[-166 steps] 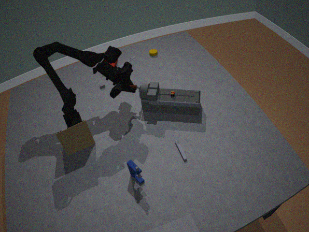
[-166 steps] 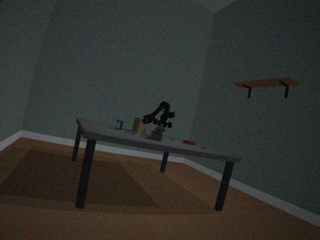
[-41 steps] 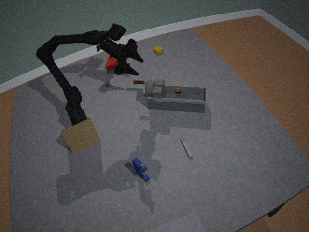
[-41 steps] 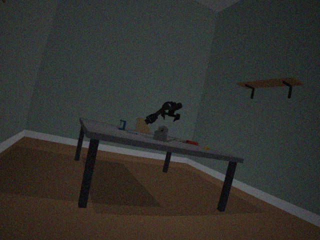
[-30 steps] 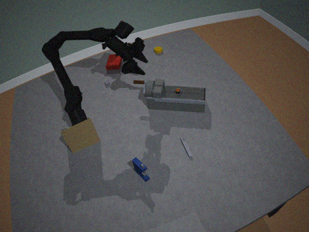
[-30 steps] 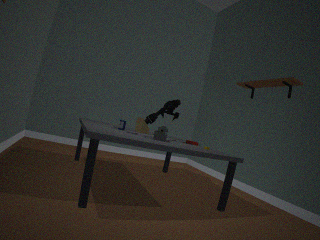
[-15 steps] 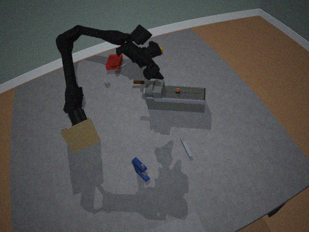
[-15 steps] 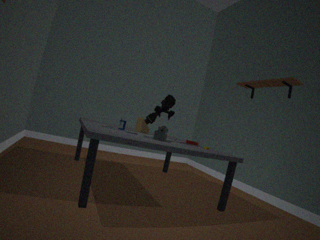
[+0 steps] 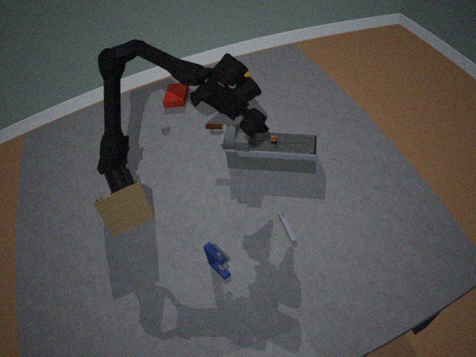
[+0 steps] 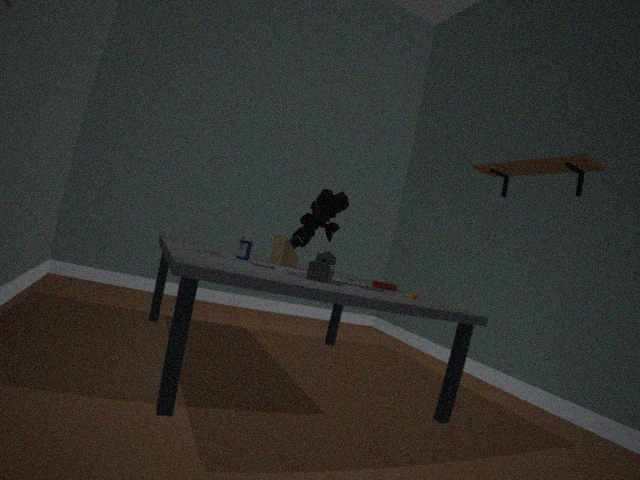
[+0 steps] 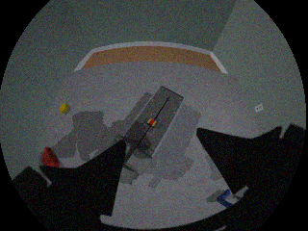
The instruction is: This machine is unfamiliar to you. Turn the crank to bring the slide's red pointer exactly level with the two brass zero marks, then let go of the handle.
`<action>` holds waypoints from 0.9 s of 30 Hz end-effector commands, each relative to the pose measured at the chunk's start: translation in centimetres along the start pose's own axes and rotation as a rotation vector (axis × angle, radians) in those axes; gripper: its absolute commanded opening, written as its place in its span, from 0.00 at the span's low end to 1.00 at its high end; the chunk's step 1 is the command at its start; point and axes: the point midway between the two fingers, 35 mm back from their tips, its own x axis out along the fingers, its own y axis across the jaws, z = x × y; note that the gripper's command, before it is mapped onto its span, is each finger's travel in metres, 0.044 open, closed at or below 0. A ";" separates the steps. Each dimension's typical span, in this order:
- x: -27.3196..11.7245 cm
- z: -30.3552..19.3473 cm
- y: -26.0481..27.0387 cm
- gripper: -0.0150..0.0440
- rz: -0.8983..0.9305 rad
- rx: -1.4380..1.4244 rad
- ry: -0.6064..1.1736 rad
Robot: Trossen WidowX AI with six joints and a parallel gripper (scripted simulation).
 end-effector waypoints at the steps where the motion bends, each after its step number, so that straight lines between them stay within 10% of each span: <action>1: 2.1 -2.0 0.2 1.00 0.009 0.012 0.013; 24: 2.5 -2.3 0.3 1.00 0.009 0.012 0.012; 27: 2.5 -2.3 0.3 0.87 0.009 0.012 0.012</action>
